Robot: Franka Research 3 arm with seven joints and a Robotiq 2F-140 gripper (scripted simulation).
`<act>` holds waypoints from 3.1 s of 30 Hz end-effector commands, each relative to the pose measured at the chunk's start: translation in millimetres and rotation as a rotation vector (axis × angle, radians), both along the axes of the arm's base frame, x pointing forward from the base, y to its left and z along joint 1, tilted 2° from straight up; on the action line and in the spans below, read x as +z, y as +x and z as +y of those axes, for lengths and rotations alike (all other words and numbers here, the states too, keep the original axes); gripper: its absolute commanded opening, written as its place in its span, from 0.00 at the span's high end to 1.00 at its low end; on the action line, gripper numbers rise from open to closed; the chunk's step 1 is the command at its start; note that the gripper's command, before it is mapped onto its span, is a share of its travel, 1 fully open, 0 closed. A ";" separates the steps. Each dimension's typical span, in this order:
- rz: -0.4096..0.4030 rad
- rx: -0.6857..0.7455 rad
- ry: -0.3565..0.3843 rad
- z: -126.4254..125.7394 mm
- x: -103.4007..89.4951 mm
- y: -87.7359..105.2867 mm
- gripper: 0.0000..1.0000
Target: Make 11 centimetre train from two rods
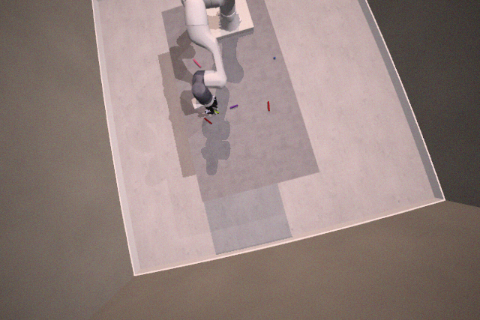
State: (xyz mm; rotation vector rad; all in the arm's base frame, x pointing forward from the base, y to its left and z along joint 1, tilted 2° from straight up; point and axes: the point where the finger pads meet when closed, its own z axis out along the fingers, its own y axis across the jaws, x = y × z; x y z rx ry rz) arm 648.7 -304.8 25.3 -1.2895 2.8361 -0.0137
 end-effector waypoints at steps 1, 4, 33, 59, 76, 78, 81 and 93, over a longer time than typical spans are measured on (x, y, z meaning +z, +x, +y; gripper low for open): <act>-0.001 -0.003 -0.002 0.7 -4.5 0.9 0.77; -0.001 -0.003 -0.002 0.7 -6.6 1.0 0.77; -0.001 -0.003 -0.002 0.7 -8.0 1.0 0.77; -0.001 -0.003 -0.002 0.7 -8.0 1.0 0.88; -0.001 -0.003 -0.002 0.7 -8.0 1.0 0.88; -0.001 -0.003 -0.002 0.7 -8.0 1.0 0.88; -0.001 -0.003 -0.002 0.7 -8.0 1.0 0.88; -0.001 -0.003 -0.002 0.7 38.0 -0.3 0.88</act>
